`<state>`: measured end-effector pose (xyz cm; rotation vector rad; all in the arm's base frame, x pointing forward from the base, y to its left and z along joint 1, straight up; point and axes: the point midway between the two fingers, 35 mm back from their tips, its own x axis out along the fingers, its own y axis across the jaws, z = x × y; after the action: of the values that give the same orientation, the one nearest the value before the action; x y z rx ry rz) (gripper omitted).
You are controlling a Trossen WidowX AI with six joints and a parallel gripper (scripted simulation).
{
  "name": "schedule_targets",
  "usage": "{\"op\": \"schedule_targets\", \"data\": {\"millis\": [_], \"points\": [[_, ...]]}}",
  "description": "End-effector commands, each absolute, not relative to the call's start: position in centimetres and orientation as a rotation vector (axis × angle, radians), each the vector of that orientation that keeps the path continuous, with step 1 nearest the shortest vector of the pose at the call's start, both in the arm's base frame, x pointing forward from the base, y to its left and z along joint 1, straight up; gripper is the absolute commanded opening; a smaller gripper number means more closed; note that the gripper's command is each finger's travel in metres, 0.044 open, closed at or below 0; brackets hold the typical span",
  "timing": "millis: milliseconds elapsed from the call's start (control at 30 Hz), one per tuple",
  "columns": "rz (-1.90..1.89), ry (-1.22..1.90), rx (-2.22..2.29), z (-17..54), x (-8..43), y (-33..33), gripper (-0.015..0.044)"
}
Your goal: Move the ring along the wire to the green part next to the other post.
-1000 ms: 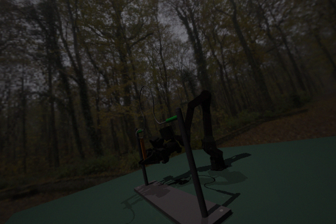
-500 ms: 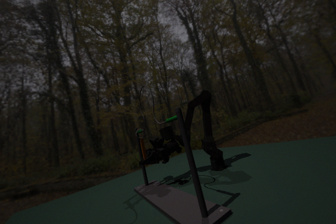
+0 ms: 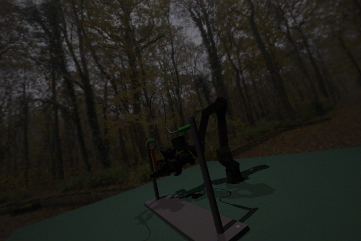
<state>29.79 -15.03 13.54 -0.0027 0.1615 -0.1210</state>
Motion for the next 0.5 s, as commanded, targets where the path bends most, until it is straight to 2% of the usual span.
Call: {"op": "schedule_targets", "data": {"millis": [0,467], "points": [[-0.121,0.161,-0.003,13.6,29.8,-15.0,-0.015],[-0.127,0.161,-0.003,14.7,29.8,-15.0,-0.015]]}}
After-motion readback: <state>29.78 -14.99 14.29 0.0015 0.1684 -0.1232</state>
